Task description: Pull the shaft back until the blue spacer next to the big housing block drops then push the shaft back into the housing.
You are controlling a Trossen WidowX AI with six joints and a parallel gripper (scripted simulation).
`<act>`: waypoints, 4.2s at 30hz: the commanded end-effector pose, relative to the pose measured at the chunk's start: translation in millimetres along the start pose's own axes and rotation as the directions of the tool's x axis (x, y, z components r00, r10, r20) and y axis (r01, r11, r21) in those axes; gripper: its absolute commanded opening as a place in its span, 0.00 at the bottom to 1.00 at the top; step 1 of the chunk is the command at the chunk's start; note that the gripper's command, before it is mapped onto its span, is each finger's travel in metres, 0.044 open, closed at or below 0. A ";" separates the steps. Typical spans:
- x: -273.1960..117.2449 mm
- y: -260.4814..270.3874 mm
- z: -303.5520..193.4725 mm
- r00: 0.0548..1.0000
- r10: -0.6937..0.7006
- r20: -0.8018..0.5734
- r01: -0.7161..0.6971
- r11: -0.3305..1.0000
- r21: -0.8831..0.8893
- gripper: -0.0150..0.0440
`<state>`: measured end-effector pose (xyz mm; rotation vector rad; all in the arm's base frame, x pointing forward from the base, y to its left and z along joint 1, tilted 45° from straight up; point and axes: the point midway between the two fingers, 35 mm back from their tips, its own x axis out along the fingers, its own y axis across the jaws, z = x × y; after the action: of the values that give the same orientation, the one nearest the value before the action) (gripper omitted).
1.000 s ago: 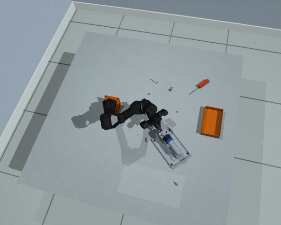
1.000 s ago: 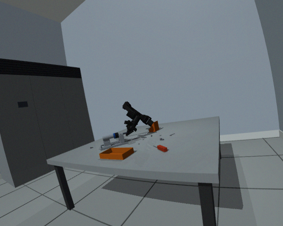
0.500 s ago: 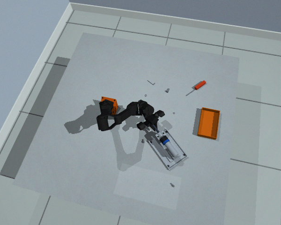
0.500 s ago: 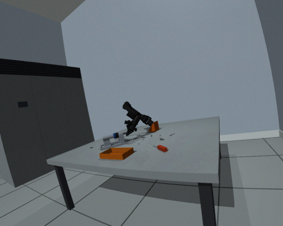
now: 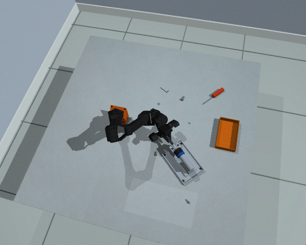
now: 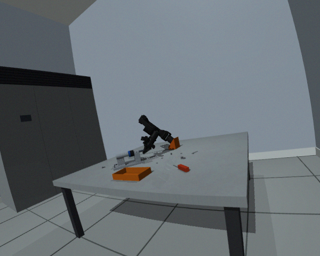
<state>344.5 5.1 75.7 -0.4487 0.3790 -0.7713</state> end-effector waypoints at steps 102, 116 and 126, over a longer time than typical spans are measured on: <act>-8.8 -0.1 -8.6 1.000 -0.003 0.000 0.003 1.000 0.002 0.25; -9.9 -0.1 -9.7 1.000 -0.003 0.000 0.003 1.000 0.002 0.25; -10.6 -0.1 -10.4 1.000 -0.003 0.000 0.003 1.000 0.002 0.25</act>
<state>333.4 9.8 68.9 -0.4482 0.3798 -0.7716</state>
